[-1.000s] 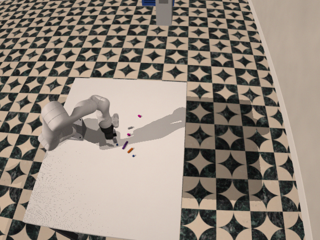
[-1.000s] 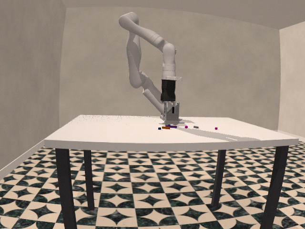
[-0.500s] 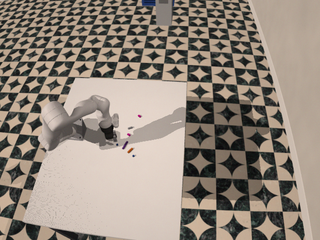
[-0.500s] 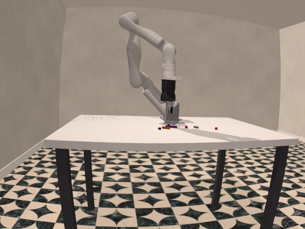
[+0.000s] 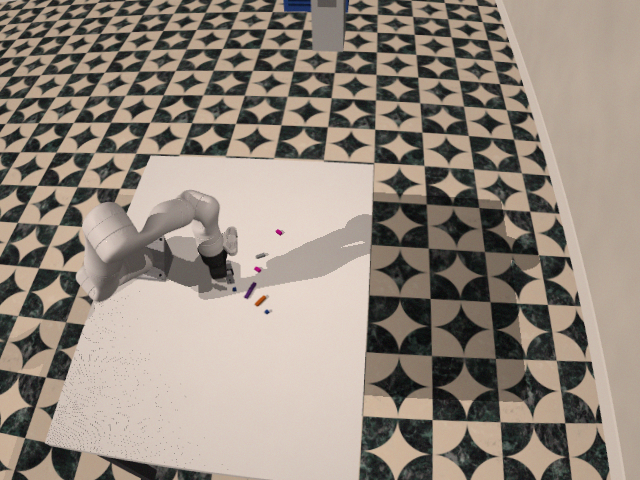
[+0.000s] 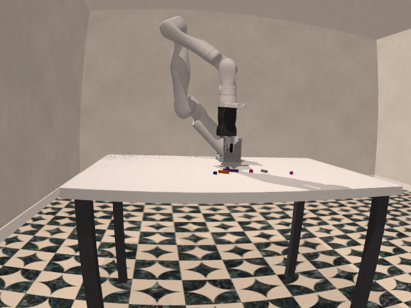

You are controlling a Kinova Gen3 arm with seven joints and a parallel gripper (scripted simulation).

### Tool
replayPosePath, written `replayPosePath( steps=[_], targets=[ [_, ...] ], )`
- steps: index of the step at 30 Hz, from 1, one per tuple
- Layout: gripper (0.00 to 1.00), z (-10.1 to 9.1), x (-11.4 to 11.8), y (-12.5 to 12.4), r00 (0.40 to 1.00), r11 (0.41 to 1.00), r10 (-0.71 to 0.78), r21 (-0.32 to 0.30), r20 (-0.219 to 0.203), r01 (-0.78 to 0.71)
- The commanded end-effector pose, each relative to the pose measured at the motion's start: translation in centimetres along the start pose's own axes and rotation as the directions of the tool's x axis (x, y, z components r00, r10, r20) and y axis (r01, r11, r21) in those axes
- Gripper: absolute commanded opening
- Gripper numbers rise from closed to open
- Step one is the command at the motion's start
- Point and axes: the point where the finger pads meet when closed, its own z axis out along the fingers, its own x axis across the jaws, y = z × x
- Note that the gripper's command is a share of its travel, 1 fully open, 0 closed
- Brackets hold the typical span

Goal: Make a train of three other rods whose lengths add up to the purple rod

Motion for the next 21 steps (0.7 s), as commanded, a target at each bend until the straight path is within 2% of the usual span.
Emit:
replayPosePath(
  steps=[1,21],
  targets=[
    [0.54,0.0,-0.1,0.0,1.000,1.000,-0.018,0.005,0.003,0.018],
    [0.54,1.1,-0.1,0.0,1.000,1.000,-0.018,0.005,0.003,0.018]
  ],
)
